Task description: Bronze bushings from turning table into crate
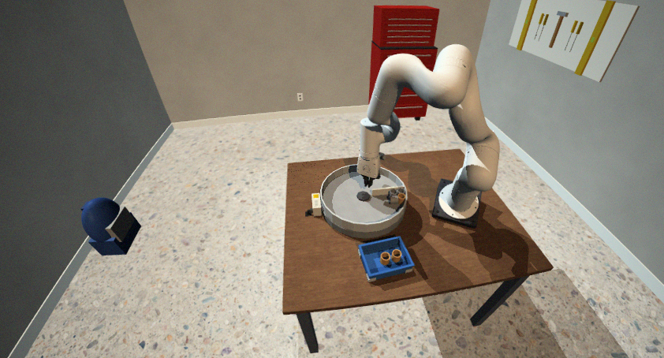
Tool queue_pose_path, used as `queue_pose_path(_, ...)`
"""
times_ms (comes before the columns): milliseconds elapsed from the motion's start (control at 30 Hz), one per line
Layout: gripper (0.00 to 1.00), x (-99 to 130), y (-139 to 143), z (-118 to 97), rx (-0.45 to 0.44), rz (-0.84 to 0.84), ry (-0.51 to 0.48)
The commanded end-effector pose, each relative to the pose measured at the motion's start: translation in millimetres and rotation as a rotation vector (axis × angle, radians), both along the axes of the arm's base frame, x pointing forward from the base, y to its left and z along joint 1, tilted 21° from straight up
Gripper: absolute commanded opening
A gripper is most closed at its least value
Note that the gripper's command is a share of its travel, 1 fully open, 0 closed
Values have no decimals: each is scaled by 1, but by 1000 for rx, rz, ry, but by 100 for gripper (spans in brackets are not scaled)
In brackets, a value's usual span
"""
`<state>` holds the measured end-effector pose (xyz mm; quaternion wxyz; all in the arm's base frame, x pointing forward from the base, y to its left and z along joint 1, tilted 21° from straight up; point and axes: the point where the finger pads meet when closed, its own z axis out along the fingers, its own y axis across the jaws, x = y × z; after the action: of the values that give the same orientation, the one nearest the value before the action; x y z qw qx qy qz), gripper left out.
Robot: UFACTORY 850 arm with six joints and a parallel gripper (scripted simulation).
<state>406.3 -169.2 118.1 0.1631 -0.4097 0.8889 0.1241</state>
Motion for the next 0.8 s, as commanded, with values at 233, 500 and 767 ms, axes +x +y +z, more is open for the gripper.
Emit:
queue_pose_path(233,10,-29,17,1,94,304,-109)
queue_pose_path(500,10,-48,27,1,152,495,-171)
queue_pose_path(767,10,-68,38,1,213,698,-236)
